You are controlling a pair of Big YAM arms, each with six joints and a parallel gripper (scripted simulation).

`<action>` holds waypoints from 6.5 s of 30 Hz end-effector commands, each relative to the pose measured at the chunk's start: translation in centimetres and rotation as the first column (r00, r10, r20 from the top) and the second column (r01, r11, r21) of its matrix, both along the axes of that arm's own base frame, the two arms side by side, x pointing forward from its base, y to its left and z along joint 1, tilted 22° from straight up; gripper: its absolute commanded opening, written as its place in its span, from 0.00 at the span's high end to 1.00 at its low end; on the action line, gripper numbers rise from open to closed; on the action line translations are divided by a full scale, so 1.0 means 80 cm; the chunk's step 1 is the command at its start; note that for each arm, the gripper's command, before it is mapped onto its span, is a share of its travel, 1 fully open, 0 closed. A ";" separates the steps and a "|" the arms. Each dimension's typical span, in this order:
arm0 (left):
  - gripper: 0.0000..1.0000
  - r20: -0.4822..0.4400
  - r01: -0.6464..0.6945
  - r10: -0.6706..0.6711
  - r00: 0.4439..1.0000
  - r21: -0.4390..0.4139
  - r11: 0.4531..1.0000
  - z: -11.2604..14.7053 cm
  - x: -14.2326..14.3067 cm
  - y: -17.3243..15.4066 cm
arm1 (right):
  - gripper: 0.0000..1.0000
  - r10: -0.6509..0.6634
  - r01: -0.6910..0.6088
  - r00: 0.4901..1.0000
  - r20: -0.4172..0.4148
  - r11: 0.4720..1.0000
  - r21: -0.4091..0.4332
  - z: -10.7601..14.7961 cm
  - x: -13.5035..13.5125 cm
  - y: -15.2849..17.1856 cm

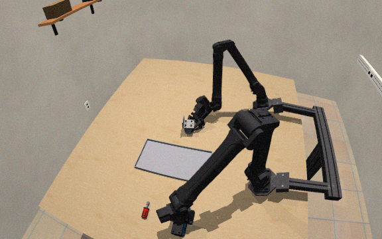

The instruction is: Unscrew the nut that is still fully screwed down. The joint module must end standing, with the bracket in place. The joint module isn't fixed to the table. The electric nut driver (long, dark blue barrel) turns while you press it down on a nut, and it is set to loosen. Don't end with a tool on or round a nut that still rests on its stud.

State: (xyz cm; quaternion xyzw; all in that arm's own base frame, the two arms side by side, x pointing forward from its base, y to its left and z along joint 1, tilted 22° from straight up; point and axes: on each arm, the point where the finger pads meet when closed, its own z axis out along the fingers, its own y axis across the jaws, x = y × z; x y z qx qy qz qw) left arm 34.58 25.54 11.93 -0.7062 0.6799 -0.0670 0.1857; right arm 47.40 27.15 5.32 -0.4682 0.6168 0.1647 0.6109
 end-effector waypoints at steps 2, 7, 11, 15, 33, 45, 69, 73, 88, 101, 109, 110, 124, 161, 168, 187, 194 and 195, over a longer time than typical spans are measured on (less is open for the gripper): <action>0.35 -0.012 -0.003 0.003 1.000 -0.010 1.000 -0.019 0.008 -0.001 | 0.41 0.001 -0.001 1.000 0.014 1.000 0.007 0.007 0.004 0.003; 0.35 -0.003 -0.004 0.004 1.000 -0.004 1.000 -0.020 0.014 0.004 | 0.41 0.001 -0.001 1.000 0.014 1.000 0.007 0.007 0.004 0.003; 0.35 -0.012 -0.005 0.005 1.000 -0.010 1.000 -0.021 0.011 0.003 | 0.41 0.001 -0.001 1.000 0.014 1.000 0.007 0.007 0.004 0.003; 0.35 -0.008 -0.005 0.005 1.000 -0.007 1.000 -0.023 0.012 0.004 | 0.41 0.001 -0.001 1.000 0.014 1.000 0.007 0.007 0.004 0.003; 0.35 -0.015 -0.007 0.007 1.000 -0.013 1.000 -0.026 0.011 0.002 | 0.41 0.001 -0.001 1.000 0.014 1.000 0.007 0.007 0.004 0.003; 0.35 -0.020 -0.009 0.008 1.000 -0.017 1.000 -0.029 0.010 0.000 | 0.41 0.001 -0.001 1.000 0.014 1.000 0.007 0.007 0.004 0.003; 0.35 -0.024 -0.011 0.011 1.000 -0.021 1.000 -0.032 0.010 0.000 | 0.41 0.001 -0.001 1.000 0.014 1.000 0.007 0.007 0.004 0.003; 0.35 -0.025 -0.011 0.011 1.000 -0.021 1.000 -0.032 0.010 0.000 | 0.41 0.001 -0.001 1.000 0.014 1.000 0.007 0.007 0.004 0.003; 0.45 -0.025 -0.011 0.011 1.000 -0.021 1.000 -0.032 0.010 0.000 | 0.41 0.001 -0.001 1.000 0.014 1.000 0.007 0.007 0.004 0.003; 0.54 -0.025 -0.011 0.010 1.000 -0.021 1.000 -0.032 0.010 0.000 | 0.41 0.001 -0.001 1.000 0.014 1.000 0.007 0.007 0.004 0.003; 0.54 -0.025 -0.011 0.010 1.000 -0.021 1.000 -0.032 0.010 0.000 | 0.41 0.001 -0.001 1.000 0.014 1.000 0.007 0.007 0.004 0.003; 0.54 -0.025 -0.011 0.010 1.000 -0.021 1.000 -0.032 0.010 0.000 | 0.41 0.001 -0.001 1.000 0.014 1.000 0.007 0.007 0.004 0.003; 0.55 -0.024 -0.011 0.010 1.000 -0.021 1.000 -0.032 0.010 0.000 | 0.41 0.001 -0.001 1.000 0.014 1.000 0.007 0.007 0.004 0.003; 0.57 -0.024 -0.010 0.009 1.000 -0.021 1.000 -0.032 0.010 0.000 | 0.41 0.001 -0.001 1.000 0.014 1.000 0.007 0.007 0.004 0.003; 0.58 -0.024 -0.009 0.009 1.000 -0.021 1.000 -0.032 0.010 0.000 | 0.41 0.001 -0.001 1.000 0.014 1.000 0.007 0.007 0.004 0.003; 0.58 -0.024 -0.009 0.009 1.000 -0.021 1.000 -0.032 0.010 0.000 | 0.41 0.001 -0.001 1.000 0.014 1.000 0.007 0.007 0.004 0.003; 0.58 -0.024 -0.009 0.009 1.000 -0.021 1.000 -0.032 0.010 0.000 | 0.41 0.001 -0.001 1.000 0.014 1.000 0.007 0.007 0.004 0.003; 0.58 -0.024 -0.009 0.009 1.000 -0.021 1.000 -0.032 0.010 0.000 | 0.41 0.001 -0.001 1.000 0.014 1.000 0.007 0.007 0.004 0.003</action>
